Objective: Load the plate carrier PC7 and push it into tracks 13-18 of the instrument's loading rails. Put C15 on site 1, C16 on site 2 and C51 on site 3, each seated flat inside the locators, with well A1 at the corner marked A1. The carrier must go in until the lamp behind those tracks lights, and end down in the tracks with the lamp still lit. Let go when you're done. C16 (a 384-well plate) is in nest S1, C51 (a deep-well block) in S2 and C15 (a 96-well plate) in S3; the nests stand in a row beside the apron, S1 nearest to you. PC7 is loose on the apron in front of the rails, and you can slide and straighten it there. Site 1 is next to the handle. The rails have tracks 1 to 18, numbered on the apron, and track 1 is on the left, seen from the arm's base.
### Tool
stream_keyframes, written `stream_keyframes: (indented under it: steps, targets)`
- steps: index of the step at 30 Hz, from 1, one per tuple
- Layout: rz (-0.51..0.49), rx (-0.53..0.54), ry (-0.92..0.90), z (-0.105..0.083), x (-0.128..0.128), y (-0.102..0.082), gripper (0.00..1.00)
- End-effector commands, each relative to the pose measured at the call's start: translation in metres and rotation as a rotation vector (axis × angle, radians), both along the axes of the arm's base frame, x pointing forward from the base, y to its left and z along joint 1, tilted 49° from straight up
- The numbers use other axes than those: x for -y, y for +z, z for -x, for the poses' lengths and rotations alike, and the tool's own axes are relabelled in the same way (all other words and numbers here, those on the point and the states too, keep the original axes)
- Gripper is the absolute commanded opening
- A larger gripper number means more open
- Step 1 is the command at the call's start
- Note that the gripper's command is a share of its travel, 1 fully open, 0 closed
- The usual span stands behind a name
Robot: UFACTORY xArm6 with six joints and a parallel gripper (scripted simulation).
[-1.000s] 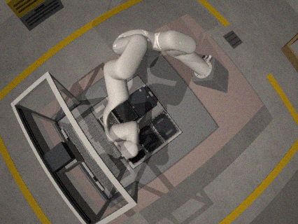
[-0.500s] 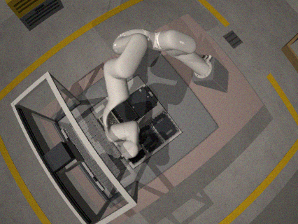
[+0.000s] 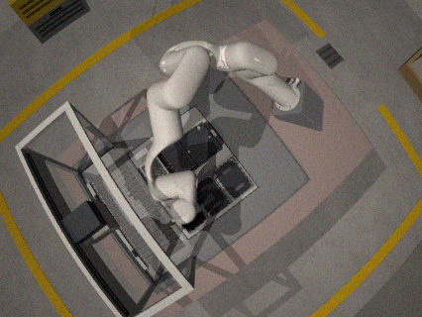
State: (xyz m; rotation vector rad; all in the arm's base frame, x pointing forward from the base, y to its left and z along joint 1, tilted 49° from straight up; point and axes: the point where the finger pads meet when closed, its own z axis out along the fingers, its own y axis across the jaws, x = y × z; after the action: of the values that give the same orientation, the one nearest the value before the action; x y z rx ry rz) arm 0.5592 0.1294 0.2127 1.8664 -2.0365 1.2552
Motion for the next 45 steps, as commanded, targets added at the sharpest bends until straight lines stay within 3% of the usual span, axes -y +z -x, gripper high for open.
stream_keyframes:
  steps: [1, 17, 45]
  targets:
    - [-0.001, 0.002, 0.002, 0.0, -0.002, 0.002, 0.0]
    - [-0.001, 0.002, 0.002, 0.004, -0.008, 0.008, 0.0]
    - [-0.002, 0.002, 0.002, 0.023, -0.035, 0.036, 0.0]
